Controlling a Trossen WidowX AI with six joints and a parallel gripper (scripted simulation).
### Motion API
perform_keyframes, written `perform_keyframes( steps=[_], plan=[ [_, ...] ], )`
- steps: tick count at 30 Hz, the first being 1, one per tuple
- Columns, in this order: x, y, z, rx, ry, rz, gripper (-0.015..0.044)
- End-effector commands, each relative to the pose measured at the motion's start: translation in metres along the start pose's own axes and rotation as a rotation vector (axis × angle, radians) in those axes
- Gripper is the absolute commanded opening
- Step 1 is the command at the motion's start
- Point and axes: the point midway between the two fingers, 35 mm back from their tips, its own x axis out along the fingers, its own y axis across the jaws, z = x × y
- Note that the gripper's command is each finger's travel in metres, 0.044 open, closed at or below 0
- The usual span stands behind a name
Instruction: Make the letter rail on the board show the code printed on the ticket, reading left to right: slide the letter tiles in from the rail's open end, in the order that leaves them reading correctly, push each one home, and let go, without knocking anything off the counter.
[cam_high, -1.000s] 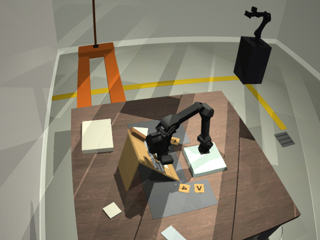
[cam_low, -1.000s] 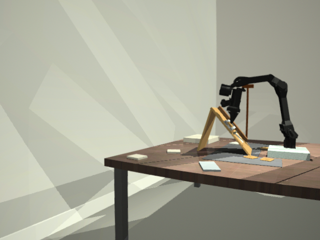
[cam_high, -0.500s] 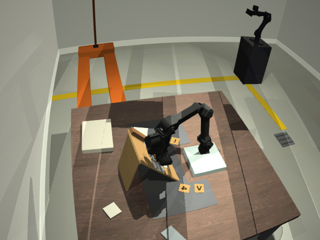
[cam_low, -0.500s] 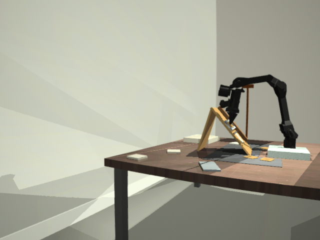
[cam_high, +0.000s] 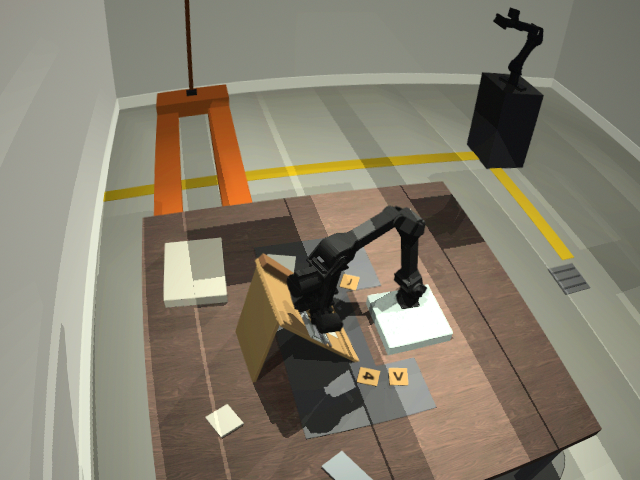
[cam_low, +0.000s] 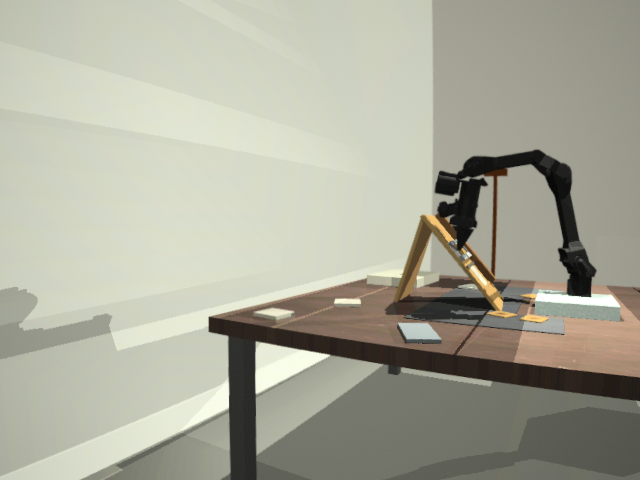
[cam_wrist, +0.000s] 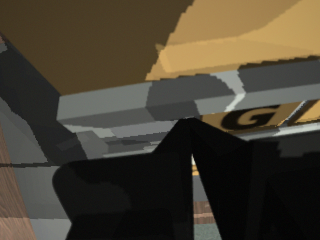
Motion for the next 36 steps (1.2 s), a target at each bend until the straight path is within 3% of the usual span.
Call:
perform_keyframes(
  steps=[1,36],
  plan=[
    [0.001,0.000,0.000,-0.004,0.003,0.002,0.0000],
    [-0.001,-0.013,0.000,-0.004,0.003,0.001,0.0000]
  ],
)
